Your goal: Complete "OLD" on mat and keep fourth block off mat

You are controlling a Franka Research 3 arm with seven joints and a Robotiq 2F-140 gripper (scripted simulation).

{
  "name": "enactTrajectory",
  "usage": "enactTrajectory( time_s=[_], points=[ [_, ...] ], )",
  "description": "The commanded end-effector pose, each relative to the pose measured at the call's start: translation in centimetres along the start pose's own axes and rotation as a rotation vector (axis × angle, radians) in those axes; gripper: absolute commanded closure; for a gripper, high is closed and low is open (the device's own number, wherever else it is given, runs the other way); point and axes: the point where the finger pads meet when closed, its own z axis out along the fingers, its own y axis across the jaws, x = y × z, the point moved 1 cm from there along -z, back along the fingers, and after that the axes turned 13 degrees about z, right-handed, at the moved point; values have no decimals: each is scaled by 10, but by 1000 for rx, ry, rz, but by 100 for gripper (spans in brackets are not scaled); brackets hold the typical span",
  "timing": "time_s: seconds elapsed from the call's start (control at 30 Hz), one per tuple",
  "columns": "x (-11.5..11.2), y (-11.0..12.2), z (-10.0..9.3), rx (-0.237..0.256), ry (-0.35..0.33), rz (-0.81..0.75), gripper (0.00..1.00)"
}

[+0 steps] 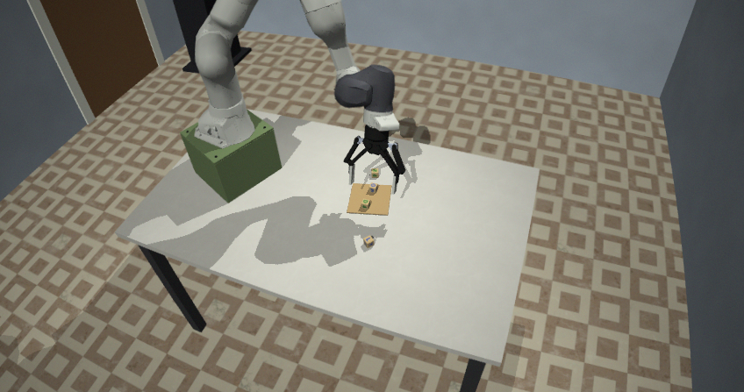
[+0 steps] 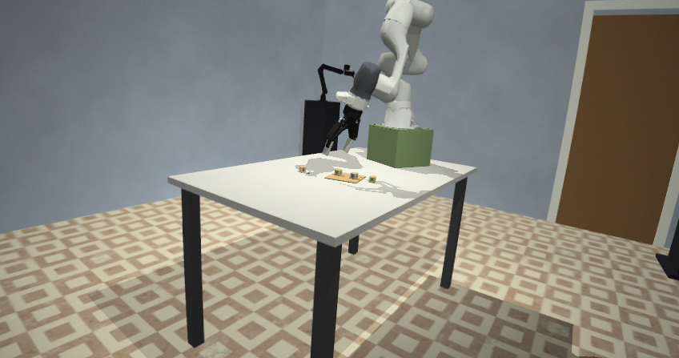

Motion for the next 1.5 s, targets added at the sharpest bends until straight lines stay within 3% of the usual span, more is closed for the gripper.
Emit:
enactTrajectory(
  time_s=[0.0, 0.13, 0.3, 0.4, 0.47, 0.63, 0.8, 0.87, 0.9, 0.97, 1.37, 1.43, 1.47],
  points=[
    [24, -38, -40, -4, 28, -71, 0],
    [48, -74, -93, -14, 30, -130, 0],
    [44, -73, -90, -14, 22, -120, 0],
    [65, -94, -136, -27, 15, -181, 0],
    [70, -100, -153, -32, 5, -202, 0],
    [76, -105, -170, -37, -6, -224, 0],
    [88, -113, -210, -47, -39, -279, 0],
    [88, -113, -210, -47, -39, -279, 0],
    [92, -115, -225, -50, -55, -302, 0],
    [95, -116, -238, -52, -68, -322, 0],
    [110, -116, -306, -53, -148, -436, 0],
    [110, -116, -306, -53, -148, -436, 0],
    [113, -114, -321, -50, -168, -464, 0]
  ],
)
